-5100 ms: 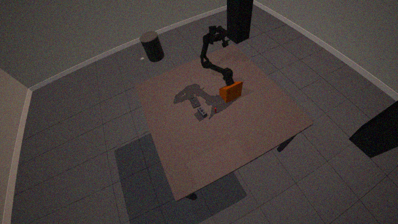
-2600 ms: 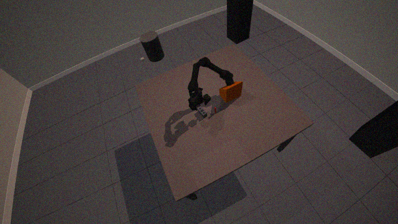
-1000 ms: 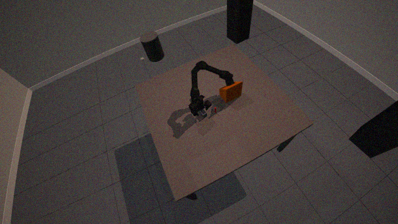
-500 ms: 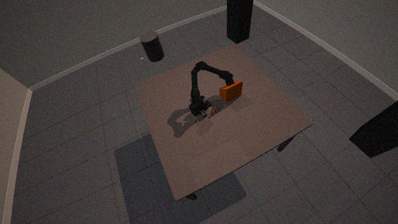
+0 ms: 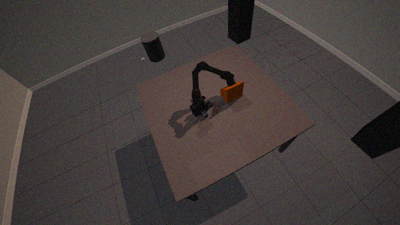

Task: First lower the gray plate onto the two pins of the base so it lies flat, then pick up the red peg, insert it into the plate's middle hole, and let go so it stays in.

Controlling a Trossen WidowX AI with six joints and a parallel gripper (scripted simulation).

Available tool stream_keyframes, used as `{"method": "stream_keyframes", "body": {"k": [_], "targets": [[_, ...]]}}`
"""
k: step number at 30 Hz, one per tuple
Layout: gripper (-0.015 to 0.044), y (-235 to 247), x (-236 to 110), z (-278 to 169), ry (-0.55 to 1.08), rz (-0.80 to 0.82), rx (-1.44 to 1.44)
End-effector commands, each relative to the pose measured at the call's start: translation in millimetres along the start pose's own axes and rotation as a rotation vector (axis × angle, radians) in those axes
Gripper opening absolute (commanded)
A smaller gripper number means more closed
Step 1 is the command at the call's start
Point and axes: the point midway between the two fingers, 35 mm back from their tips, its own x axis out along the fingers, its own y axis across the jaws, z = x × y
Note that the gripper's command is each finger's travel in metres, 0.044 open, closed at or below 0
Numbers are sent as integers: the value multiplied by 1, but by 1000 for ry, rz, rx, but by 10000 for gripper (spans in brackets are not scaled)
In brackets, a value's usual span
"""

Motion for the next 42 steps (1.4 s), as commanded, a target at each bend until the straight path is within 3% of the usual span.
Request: {"method": "stream_keyframes", "body": {"k": [1,42], "targets": [[0,1,-4,1,-5,0,-6],[0,7,-130,4,1,0,-6]]}}
